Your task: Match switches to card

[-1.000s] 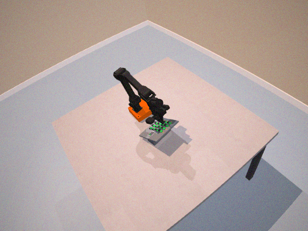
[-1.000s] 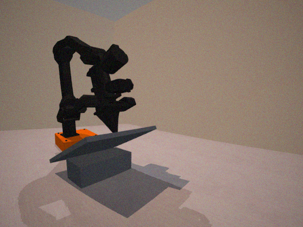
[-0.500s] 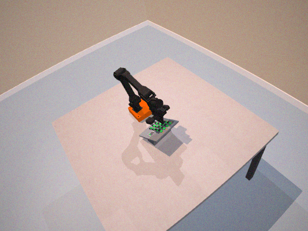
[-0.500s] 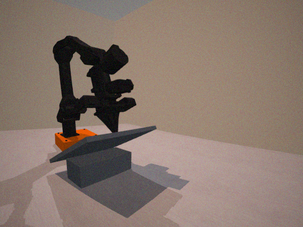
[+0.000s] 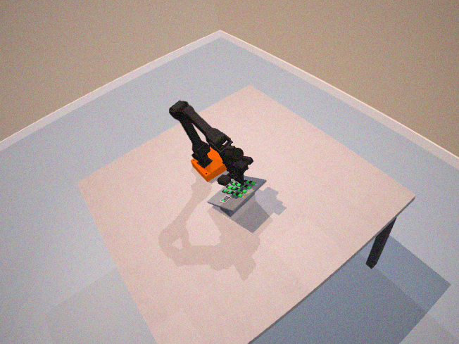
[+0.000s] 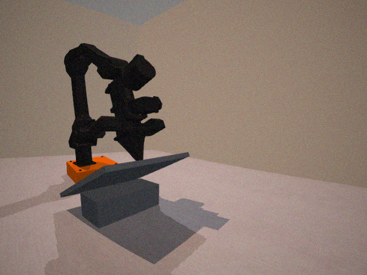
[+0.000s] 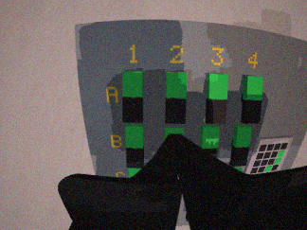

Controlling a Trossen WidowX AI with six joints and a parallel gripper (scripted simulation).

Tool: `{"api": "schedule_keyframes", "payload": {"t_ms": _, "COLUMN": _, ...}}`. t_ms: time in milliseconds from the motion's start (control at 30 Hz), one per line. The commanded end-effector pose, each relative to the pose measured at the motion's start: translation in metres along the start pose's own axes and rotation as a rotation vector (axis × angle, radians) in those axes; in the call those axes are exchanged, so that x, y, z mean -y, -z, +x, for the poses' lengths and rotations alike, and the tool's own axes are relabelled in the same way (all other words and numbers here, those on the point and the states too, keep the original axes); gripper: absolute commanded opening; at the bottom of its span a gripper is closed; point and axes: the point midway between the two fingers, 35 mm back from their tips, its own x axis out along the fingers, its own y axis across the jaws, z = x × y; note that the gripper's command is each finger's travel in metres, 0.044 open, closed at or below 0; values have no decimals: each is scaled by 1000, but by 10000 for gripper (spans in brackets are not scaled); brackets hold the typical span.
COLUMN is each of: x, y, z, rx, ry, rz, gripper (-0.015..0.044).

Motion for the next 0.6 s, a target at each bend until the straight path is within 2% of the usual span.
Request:
{"api": "schedule_keyframes", "payload": {"t_ms": 0, "x": 0, "y": 1, "z": 2, "rx": -5, "ry": -1, "rz": -3, "gripper": 0}}
{"api": "schedule_keyframes", "payload": {"t_ms": 567, "x": 0, "y": 1, "z": 5, "rx": -5, "ry": -1, "rz": -3, "gripper": 0}}
